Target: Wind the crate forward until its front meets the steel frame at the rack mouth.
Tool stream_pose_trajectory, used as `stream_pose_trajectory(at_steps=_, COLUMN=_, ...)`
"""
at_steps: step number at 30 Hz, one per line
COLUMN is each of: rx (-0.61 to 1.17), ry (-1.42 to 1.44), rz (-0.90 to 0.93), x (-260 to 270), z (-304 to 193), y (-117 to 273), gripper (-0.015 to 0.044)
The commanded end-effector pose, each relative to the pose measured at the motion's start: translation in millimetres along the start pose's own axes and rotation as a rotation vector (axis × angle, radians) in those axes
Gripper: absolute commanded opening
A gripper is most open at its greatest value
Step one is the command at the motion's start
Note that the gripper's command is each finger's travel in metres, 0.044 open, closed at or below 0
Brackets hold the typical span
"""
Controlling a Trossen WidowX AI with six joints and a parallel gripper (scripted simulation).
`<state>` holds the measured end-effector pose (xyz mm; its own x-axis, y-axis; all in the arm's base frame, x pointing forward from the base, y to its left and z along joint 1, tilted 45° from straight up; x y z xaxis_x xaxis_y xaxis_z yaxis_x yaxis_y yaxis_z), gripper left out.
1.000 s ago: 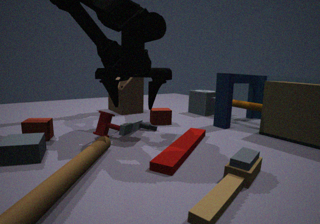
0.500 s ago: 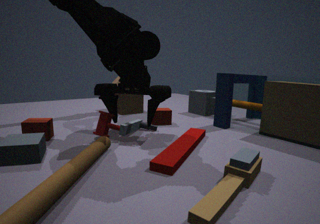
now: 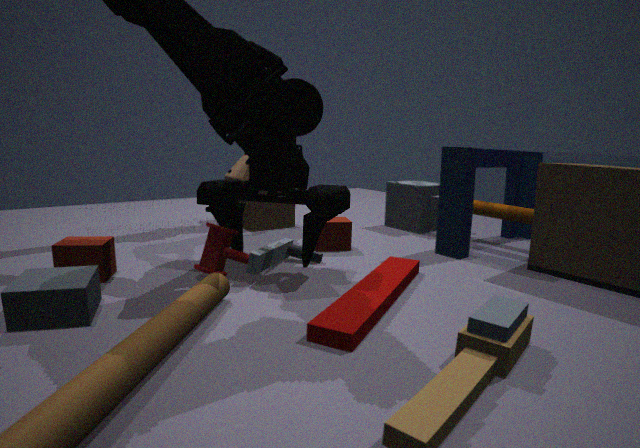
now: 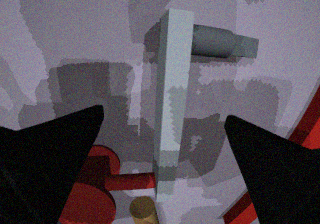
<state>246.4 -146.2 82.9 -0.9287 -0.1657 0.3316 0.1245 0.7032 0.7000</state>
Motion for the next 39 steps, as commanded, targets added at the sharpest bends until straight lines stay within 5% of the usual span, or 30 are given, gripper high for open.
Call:
stream_pose_trajectory(at_steps=1, rx=0.001, ry=-0.001, rz=-0.001, x=-0.1, z=-0.2, y=0.4, gripper=0.0427)
stream_pose_trajectory(at_steps=39, rx=0.001, ry=-0.001, rz=-0.001, x=-0.1, z=-0.2, y=0.4, gripper=0.0173)
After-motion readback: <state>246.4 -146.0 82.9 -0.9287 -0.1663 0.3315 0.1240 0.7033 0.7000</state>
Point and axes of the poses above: the point midway between the two fingers, 35 mm back from their tips, its own y axis back along the fingers, its own x axis across the jaws, z = x × y, the point moved 9 cm from there along y, back along the fingers, and after that the axes turned 10 degrees about -y, right-handed, at the moved point
